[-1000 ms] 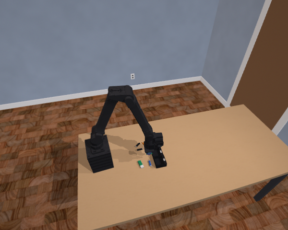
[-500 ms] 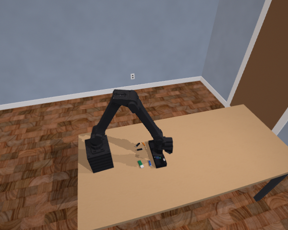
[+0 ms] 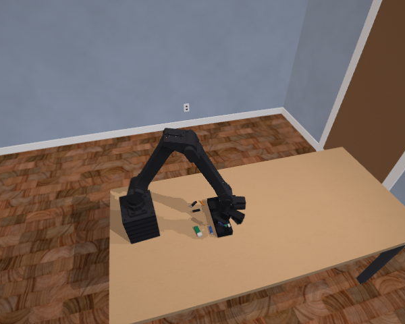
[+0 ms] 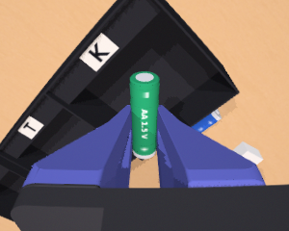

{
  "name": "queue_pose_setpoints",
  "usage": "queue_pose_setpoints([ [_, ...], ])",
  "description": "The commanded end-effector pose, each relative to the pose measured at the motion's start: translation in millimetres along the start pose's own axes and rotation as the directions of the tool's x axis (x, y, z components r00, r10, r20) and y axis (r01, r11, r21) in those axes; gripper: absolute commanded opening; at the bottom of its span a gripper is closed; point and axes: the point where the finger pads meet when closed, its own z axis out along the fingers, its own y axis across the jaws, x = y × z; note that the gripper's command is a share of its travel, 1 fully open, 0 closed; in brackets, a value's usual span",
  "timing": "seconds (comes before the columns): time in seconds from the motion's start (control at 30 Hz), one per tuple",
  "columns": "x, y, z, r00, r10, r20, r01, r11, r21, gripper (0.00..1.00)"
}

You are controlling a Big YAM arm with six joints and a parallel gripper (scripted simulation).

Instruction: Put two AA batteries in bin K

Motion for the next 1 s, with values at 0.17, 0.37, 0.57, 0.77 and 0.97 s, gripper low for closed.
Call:
queue_pose_setpoints([
  [0.17,-15,10,-10.6,0.97,0.24,0.044,-0.239,0.971,-0.033,0.09],
  [0.37,-14,13,-11.7,0.904,0.427,0.03,-0.426,0.904,-0.034,0.09],
  [0.57,-13,16,-12.1,0.821,0.571,0.021,-0.57,0.821,-0.034,0.09],
  [0.77,-15,15,-12.1,0.723,0.691,0.015,-0.69,0.723,-0.034,0.09],
  [0.97,-12,14,-10.8,0.714,0.7,0.014,-0.7,0.714,-0.028,0.09],
])
